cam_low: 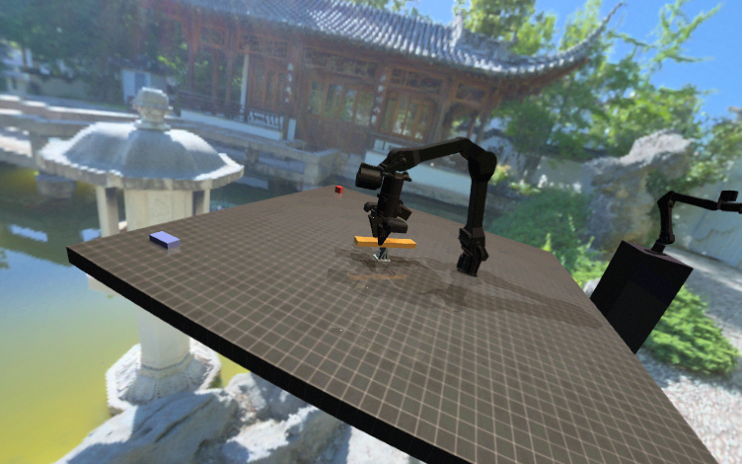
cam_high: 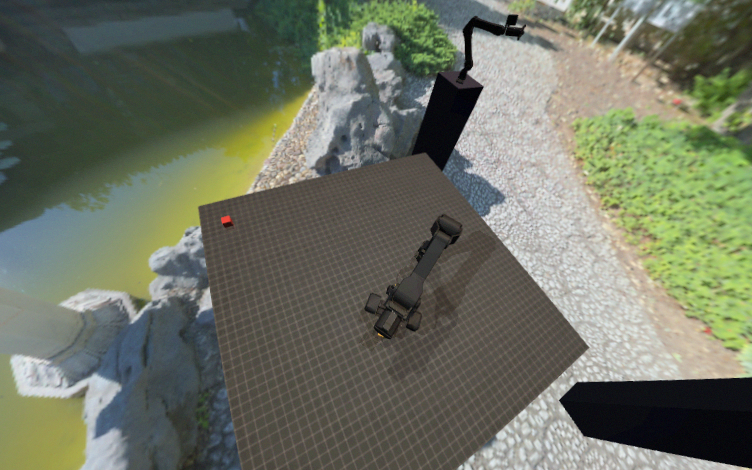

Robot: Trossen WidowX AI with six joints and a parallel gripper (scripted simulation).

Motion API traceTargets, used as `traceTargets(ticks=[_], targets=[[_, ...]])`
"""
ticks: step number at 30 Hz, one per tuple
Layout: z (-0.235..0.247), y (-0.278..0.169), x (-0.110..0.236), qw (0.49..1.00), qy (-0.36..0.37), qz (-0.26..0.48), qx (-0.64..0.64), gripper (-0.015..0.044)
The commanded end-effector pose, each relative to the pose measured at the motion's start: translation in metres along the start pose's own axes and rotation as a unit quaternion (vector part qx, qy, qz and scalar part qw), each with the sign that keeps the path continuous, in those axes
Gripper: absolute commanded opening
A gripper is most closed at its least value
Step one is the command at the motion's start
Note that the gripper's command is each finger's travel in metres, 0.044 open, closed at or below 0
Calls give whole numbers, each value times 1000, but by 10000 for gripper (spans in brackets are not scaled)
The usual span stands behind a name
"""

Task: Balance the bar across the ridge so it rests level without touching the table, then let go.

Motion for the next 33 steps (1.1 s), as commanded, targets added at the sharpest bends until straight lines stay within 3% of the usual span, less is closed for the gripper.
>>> traceTargets(ticks=[1, 21, 27, 33], targets=[[0, 0, 0, 1000, 0, 0, 0, 0], [0, 0, 0, 1000, 0, 0, 0, 0], [0, 0, 0, 1000, 0, 0, 0, 157], [0, 0, 0, 1000, 0, 0, 0, 167]])
Point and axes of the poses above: the point midway between the two fingers, 35 mm back from their tips, its own x axis back along the fingers, its own z axis across the jaws, y = z × x, the point moved 7 cm from there along x, back along the fingers, and after that the axes turned 15 degrees about -x, right-handed, at the moved point
